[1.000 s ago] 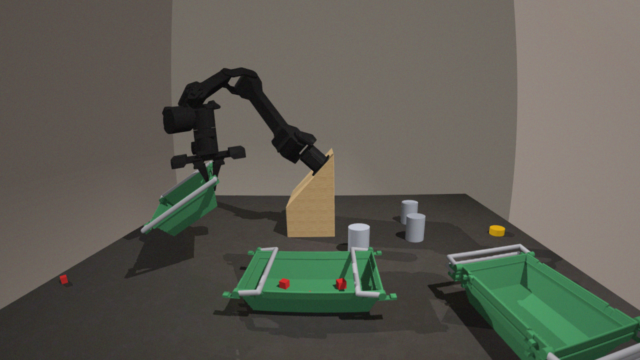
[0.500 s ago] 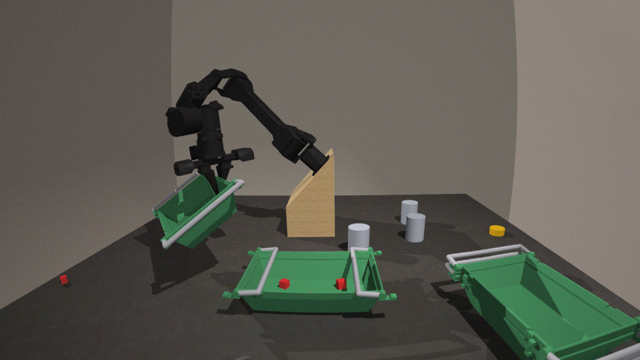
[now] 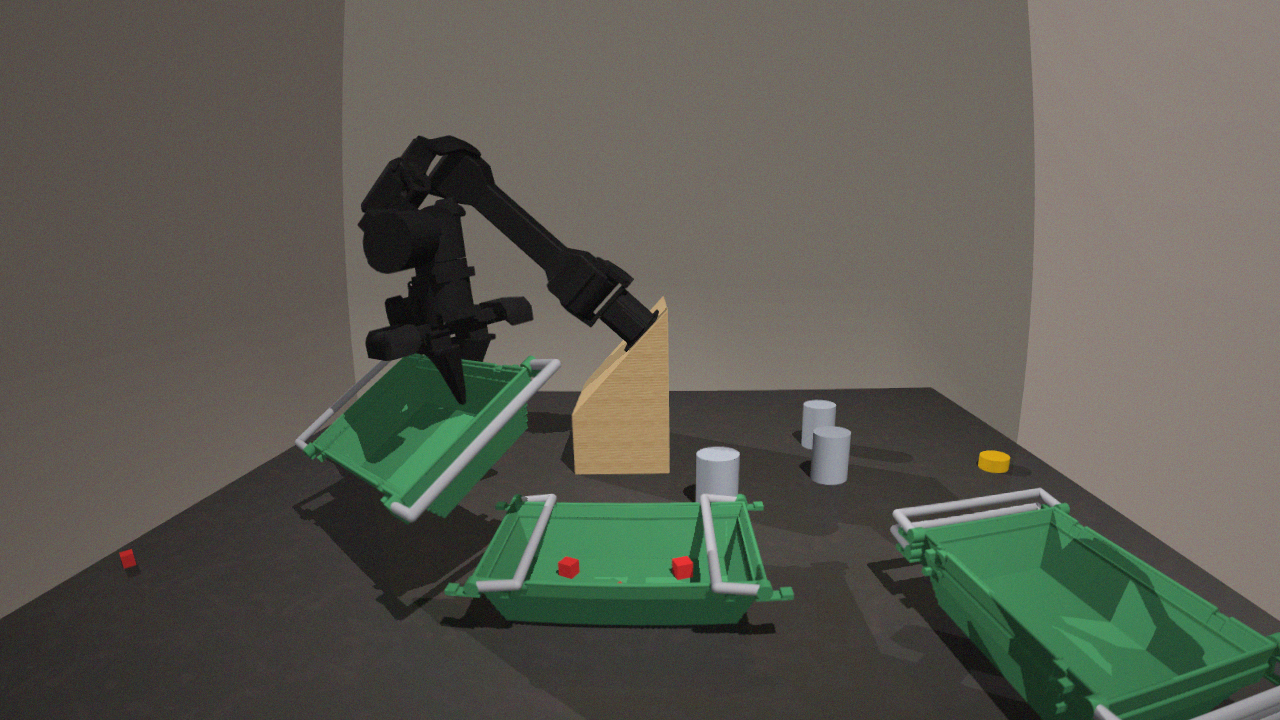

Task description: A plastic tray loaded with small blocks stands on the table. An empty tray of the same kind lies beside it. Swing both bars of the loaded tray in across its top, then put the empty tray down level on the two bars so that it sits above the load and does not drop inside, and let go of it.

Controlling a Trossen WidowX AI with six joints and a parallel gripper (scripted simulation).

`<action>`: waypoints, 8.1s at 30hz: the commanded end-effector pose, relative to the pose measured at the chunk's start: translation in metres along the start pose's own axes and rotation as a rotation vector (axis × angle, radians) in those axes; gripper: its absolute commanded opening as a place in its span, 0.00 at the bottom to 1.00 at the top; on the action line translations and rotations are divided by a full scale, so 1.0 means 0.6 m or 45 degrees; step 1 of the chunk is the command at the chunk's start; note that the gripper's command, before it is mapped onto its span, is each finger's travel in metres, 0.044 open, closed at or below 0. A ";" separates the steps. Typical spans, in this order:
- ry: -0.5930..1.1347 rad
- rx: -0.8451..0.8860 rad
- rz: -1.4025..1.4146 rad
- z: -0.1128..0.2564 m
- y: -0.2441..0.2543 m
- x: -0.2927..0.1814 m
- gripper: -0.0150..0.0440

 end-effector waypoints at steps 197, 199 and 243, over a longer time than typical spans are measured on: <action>-0.086 0.111 0.905 -0.131 -0.213 -0.223 0.25; -0.086 0.111 0.905 -0.131 -0.213 -0.223 0.25; -0.087 0.112 0.905 -0.143 -0.215 -0.219 0.25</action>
Point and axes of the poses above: the point midway between the two fingers, 35 mm back from their tips, its own z axis back along the fingers, its own y axis across the jaws, x = y × z, the point moved 7 cm from there along z, back along the fingers, and after that the axes turned 14 degrees about -z, right-handed, at the moved point
